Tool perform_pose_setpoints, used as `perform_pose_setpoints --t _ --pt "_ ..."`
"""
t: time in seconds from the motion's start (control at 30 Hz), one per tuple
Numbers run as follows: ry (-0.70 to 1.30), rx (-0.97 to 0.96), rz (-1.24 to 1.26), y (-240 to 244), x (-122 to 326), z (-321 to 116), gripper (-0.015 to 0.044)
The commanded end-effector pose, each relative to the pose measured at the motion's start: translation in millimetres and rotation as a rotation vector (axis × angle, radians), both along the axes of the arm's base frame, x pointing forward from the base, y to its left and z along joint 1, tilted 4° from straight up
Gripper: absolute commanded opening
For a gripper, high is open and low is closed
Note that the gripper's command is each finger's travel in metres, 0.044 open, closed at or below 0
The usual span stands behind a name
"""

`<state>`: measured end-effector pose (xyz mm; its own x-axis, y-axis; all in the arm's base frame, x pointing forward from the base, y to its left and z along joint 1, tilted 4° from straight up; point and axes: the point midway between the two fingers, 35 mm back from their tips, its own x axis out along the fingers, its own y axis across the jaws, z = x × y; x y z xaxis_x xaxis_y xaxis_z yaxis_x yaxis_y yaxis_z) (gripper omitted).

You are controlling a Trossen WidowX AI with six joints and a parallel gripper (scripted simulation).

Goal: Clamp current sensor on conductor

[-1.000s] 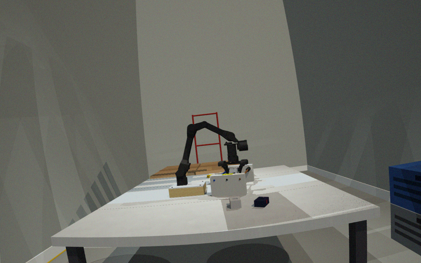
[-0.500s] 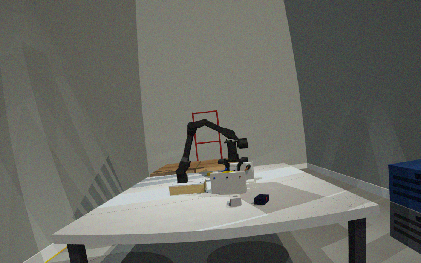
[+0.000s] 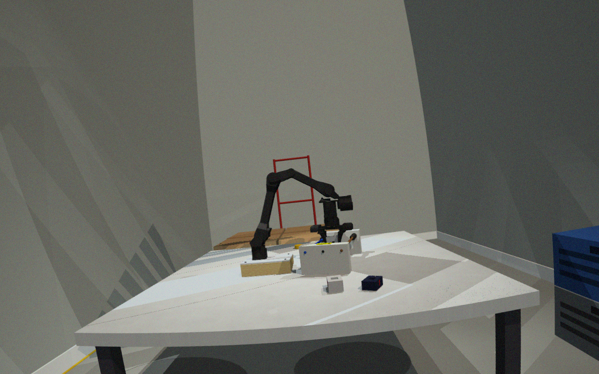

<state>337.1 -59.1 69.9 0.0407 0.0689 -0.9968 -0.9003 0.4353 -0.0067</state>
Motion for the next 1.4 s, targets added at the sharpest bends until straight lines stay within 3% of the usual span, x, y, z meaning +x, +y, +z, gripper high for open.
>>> perform_pose_setpoints --t 0.0,1.03,1.37 --pt "0.0 0.0 0.0 0.0 0.1 -0.1 0.0" --pt "0.06 0.027 0.004 -2.0 4.3 -4.6 0.0" --pt "0.062 0.024 0.0 -2.6 3.5 -0.8 0.0263"
